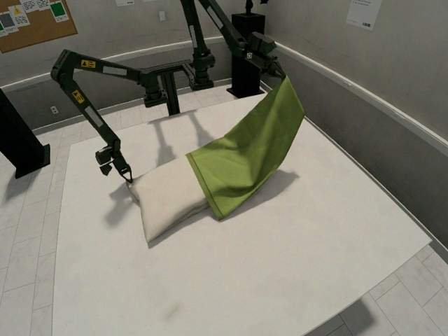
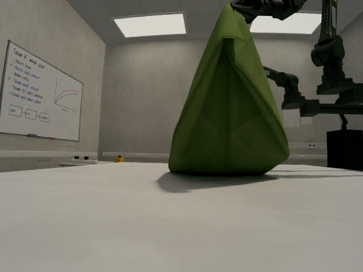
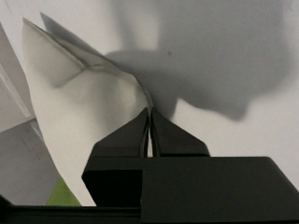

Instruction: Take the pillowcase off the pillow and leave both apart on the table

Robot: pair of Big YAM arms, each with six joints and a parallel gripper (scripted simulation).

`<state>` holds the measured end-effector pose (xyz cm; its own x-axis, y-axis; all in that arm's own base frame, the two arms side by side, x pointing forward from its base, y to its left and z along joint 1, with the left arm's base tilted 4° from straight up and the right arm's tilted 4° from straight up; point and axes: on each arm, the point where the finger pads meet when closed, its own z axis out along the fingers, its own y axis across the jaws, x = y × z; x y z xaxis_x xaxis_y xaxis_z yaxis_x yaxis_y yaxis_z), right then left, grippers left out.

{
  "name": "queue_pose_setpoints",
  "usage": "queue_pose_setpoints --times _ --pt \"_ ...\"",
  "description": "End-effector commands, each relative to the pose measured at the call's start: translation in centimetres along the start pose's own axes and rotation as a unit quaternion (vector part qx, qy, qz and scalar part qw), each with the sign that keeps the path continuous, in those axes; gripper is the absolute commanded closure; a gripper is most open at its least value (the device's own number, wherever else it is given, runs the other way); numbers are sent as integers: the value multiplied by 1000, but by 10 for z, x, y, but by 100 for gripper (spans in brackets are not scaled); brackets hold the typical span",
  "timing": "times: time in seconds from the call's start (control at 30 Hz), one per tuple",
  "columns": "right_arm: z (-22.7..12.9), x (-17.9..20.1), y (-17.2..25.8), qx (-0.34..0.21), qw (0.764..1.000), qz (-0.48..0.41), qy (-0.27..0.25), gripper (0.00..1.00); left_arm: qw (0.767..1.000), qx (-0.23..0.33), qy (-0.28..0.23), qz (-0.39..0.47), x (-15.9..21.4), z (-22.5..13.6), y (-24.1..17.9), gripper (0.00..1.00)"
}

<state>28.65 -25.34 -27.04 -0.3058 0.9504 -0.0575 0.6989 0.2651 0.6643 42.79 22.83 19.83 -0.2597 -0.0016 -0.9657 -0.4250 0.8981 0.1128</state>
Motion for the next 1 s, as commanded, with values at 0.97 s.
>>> queue_pose_setpoints --times 0.97 --pt "0 -2 -3 0 1000 8 -3 98 983 -28 -176 -53 -102 -74 9 98"
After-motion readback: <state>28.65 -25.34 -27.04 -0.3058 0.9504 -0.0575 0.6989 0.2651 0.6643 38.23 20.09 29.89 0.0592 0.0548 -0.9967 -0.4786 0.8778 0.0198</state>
